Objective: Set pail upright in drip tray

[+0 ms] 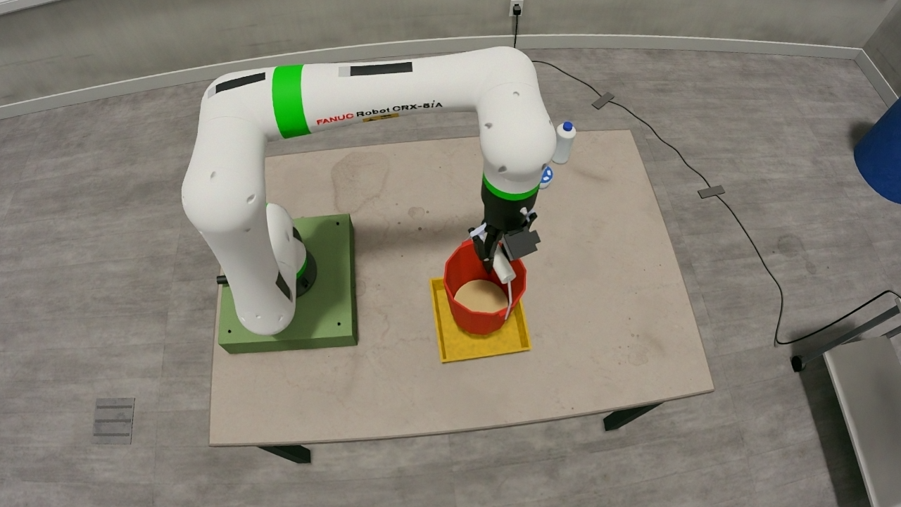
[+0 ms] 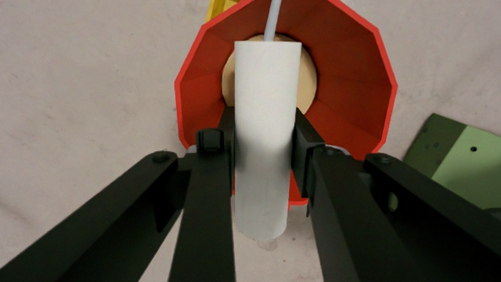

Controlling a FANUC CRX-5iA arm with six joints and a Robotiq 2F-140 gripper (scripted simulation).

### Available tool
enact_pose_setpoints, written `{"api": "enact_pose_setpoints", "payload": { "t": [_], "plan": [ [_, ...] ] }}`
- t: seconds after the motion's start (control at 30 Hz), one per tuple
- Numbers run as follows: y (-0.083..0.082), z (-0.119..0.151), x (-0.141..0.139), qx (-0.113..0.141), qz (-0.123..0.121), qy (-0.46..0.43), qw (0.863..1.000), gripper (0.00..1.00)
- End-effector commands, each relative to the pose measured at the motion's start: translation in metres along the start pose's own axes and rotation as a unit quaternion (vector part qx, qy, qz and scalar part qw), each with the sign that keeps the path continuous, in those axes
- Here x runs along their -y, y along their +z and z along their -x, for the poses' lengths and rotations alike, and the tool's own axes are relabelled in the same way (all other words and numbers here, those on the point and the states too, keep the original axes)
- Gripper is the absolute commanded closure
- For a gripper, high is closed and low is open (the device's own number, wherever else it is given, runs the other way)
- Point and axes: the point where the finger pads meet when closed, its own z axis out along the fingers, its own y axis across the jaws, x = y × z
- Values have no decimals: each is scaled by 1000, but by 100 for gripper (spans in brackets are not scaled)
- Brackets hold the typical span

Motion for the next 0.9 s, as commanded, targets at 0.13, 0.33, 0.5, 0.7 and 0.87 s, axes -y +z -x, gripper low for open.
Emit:
{"api": "enact_pose_setpoints", "payload": {
  "t": [0.13, 0.33, 0.5, 0.7, 0.87],
  "plan": [
    [5, 0, 0, -1, -1, 0, 1000, 90],
    [10, 0, 0, -1, -1, 0, 1000, 90],
    [13, 0, 0, -1, -1, 0, 1000, 90],
    [21, 0, 0, -1, -1, 0, 1000, 90],
    [27, 0, 0, -1, -1, 0, 1000, 90]
  ]
}}
